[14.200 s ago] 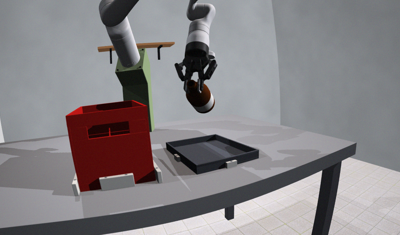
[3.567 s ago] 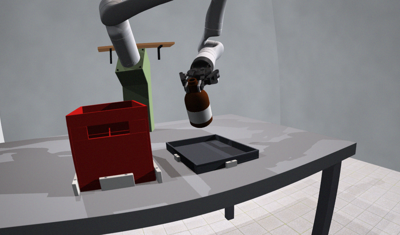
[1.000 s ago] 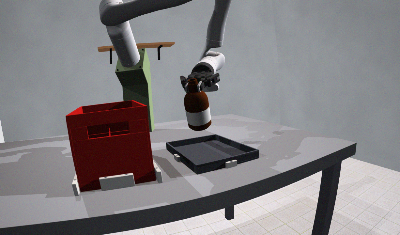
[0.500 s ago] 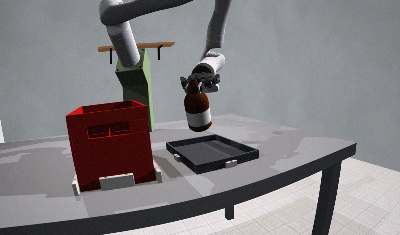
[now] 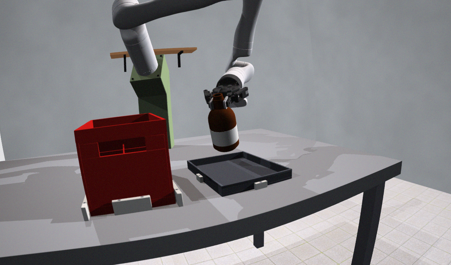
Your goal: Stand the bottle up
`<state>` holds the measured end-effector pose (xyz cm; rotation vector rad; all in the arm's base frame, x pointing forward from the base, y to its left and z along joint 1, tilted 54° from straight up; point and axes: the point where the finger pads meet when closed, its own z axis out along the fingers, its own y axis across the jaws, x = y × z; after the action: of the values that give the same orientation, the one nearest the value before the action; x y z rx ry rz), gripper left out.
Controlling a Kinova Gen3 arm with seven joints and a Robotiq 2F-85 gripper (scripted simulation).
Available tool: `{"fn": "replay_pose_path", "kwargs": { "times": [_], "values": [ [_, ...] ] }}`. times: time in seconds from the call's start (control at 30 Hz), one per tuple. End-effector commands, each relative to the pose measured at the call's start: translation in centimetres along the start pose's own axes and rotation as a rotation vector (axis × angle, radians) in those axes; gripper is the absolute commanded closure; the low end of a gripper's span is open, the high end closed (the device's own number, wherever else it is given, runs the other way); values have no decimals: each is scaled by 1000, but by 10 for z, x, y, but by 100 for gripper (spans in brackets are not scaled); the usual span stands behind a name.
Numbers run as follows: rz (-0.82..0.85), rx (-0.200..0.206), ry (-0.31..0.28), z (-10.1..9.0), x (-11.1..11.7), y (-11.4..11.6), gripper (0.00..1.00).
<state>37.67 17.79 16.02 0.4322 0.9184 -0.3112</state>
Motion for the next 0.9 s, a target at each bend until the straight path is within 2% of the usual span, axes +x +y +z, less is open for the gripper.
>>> {"fn": "replay_pose_path", "kwargs": {
  "times": [0.0,0.87],
  "values": [
    [-2,1,-2,1,3,-1,100],
    [-2,1,-2,10,28,-1,100]
  ]
}}
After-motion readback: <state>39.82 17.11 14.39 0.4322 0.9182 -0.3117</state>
